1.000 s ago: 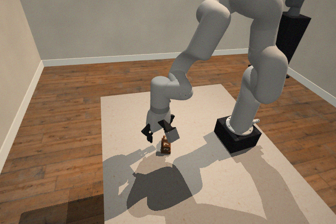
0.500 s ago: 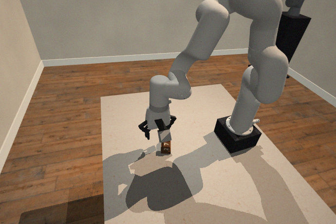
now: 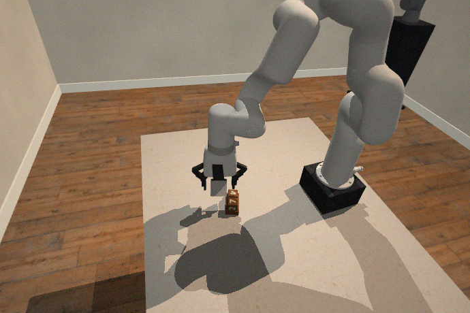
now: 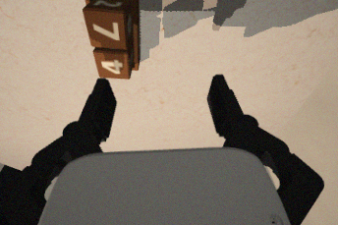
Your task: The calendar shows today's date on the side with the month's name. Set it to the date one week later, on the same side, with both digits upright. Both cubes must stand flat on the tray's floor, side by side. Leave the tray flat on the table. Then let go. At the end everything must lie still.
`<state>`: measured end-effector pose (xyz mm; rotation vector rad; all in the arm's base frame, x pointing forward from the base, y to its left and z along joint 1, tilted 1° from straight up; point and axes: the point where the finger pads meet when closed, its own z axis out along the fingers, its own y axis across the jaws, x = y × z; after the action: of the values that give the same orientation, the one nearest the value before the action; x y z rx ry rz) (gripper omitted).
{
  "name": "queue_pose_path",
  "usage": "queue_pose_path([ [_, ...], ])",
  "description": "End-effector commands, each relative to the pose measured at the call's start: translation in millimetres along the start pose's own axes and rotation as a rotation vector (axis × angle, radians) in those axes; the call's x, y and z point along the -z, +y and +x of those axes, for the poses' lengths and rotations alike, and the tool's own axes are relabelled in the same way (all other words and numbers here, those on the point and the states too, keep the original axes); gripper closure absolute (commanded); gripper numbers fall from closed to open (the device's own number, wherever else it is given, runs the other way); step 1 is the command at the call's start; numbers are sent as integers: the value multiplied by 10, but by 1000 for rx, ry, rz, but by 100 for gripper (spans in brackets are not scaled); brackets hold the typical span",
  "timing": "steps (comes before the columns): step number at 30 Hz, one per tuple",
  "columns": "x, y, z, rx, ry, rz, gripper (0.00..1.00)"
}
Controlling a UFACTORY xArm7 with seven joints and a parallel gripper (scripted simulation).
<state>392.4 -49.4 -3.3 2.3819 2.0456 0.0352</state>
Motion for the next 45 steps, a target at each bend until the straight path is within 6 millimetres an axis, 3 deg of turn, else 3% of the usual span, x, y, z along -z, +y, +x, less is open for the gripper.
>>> queue_pose_path([
  [1,2,34,-58,-97,-11,-4,0],
  [5,1,35,-60,-110,-11,-4,0],
  [10,-4,45,-92,-300,-10,-5,0],
  [17,-12,62,-148,-372,-10,-5,0],
  [26,-18,76,-191,-621,-10,-7,0],
  [30,-25,90,-236,-633,-10,-7,0],
  [37,-31,102,-274,-860,-9,-8,0],
  [45,-38,117,-322,-883,-9,-8,0],
])
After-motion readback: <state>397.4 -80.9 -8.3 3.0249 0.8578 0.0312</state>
